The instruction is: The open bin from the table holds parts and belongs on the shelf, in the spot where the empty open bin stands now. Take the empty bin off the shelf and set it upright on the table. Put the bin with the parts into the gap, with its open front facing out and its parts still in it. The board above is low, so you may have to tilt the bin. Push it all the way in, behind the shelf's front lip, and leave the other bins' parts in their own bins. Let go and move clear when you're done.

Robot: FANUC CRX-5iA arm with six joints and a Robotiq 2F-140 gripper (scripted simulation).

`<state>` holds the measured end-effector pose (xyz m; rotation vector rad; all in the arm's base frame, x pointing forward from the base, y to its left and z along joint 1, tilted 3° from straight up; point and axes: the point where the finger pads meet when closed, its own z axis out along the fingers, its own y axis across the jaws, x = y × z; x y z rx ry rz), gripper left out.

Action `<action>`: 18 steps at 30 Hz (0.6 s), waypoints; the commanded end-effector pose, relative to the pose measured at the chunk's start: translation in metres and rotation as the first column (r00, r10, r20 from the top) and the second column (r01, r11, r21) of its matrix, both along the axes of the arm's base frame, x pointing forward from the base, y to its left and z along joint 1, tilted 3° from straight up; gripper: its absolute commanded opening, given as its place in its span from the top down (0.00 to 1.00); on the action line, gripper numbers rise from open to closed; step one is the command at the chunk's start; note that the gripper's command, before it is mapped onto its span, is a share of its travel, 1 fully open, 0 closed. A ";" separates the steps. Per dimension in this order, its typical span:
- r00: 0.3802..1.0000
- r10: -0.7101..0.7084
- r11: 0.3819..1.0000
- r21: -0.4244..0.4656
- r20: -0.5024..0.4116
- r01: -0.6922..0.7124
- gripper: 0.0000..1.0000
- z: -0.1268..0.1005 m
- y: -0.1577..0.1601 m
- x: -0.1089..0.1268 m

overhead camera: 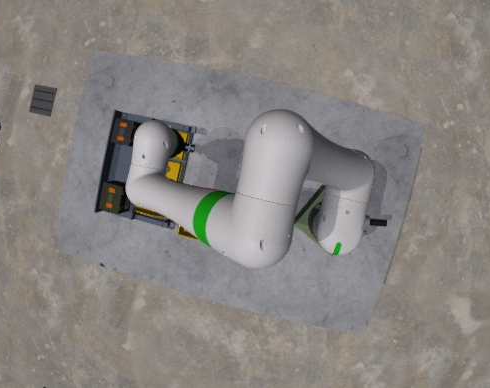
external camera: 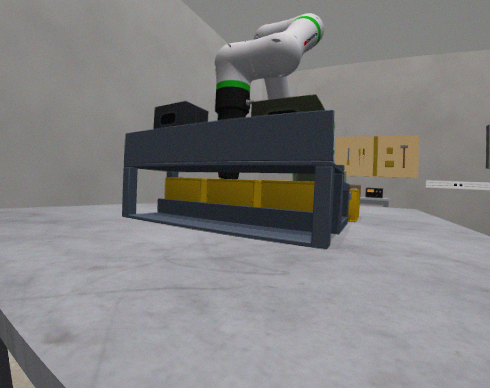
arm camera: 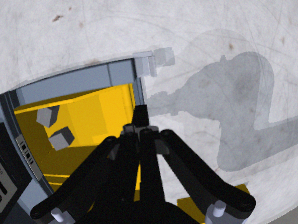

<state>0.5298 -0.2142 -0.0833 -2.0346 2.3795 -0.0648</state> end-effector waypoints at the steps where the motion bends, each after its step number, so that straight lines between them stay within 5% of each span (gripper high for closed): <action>1: 1.000 0.000 1.000 -0.001 0.002 0.000 0.90 0.001 0.000 0.001; 18: 1.000 0.000 1.000 -0.001 0.002 0.000 0.90 0.008 0.001 -0.006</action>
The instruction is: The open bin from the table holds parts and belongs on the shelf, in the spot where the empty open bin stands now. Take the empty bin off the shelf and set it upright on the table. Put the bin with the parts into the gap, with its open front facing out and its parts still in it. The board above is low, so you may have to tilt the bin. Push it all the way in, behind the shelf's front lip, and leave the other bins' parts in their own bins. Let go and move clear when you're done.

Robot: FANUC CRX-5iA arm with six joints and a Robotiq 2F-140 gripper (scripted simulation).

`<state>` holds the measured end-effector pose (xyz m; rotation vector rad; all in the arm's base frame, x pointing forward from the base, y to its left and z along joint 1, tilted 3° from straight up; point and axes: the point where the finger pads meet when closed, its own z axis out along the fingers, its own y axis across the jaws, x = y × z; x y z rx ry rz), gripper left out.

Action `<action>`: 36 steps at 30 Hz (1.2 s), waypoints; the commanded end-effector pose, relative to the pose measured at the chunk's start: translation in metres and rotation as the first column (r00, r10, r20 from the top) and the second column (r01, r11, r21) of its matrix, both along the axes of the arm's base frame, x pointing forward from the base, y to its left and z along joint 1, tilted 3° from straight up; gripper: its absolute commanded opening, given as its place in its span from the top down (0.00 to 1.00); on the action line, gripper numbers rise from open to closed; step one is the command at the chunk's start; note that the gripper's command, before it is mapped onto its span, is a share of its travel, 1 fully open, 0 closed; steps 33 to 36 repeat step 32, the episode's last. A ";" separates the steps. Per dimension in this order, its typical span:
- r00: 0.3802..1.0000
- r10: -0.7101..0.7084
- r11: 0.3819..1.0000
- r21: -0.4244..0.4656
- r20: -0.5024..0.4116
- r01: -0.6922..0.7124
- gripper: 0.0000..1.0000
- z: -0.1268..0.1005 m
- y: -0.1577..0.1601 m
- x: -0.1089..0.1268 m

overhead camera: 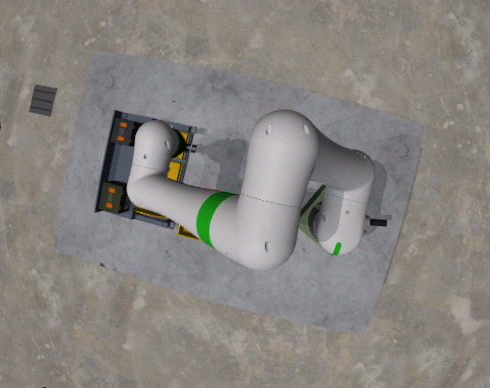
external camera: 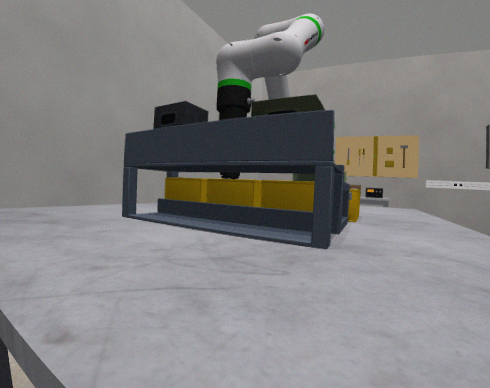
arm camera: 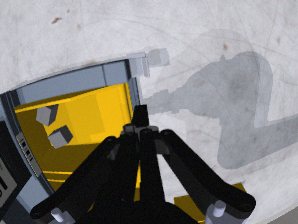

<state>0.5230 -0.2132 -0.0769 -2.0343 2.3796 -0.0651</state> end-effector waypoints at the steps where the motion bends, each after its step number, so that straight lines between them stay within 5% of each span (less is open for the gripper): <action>1: 1.000 0.000 1.000 -0.001 0.002 0.000 0.90 0.002 0.000 -0.001; 36: 1.000 0.000 1.000 -0.001 0.002 0.000 0.90 0.014 0.002 -0.013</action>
